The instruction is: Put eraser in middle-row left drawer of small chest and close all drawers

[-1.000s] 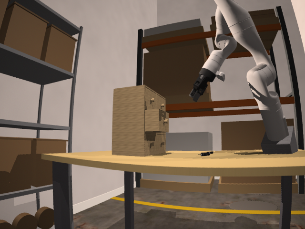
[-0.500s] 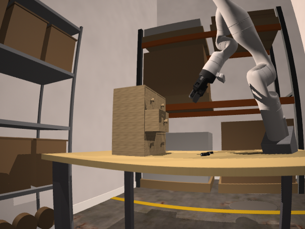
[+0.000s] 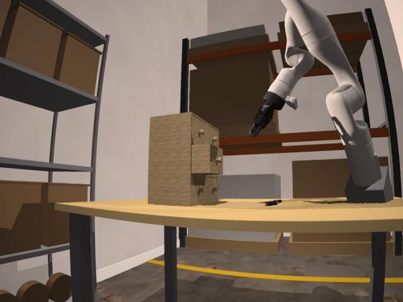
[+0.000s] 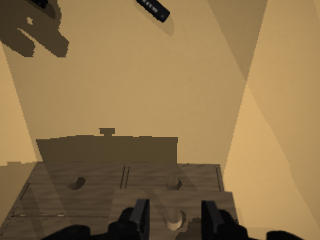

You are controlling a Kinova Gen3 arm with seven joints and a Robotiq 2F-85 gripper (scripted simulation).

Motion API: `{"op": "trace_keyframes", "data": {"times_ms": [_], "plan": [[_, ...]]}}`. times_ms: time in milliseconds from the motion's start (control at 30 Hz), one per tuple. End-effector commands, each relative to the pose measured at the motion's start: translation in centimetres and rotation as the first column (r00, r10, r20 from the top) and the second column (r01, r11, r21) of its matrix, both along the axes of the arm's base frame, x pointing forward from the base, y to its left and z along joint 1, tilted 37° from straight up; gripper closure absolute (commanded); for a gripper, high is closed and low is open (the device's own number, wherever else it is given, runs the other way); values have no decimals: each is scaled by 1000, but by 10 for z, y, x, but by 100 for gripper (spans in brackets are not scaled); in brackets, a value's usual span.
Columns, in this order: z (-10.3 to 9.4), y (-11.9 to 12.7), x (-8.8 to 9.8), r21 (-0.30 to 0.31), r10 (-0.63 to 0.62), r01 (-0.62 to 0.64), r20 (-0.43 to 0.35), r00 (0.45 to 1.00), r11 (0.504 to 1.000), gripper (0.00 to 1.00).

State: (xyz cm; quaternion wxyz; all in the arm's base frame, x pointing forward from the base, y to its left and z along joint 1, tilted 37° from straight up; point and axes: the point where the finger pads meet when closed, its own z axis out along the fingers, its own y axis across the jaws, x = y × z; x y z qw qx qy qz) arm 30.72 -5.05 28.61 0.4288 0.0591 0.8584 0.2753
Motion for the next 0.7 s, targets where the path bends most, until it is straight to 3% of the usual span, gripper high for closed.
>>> {"op": "trace_keyframes", "data": {"times_ms": [0, 667], "plan": [[0, 0, 0, 0, -1, 1, 1, 1000, 1000, 100], [-3, 2, 6, 0, -1, 1, 1, 1000, 1000, 100]]}}
